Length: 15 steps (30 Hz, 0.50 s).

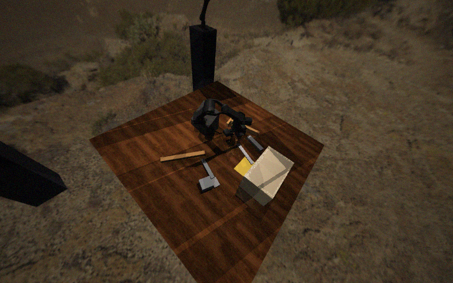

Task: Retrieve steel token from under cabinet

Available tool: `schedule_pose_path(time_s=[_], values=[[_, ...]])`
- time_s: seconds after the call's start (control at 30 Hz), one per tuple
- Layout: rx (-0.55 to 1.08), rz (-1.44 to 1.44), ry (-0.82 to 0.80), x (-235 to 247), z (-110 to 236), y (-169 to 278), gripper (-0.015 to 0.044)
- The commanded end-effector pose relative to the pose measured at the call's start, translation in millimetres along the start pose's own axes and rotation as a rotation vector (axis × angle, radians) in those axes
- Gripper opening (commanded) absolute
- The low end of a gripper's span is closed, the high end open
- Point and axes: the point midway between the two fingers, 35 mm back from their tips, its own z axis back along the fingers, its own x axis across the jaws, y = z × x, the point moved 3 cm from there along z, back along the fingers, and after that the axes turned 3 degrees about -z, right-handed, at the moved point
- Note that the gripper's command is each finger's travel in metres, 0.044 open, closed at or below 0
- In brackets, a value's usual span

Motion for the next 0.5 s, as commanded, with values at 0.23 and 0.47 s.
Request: schedule_pose_path(time_s=[0.23,0.47], values=[[-0.001,0.000,-0.003,-0.1,0.0,0.0,0.0270],[-0.001,-0.002,-0.003,0.4,-0.5,-0.5,0.0270]])
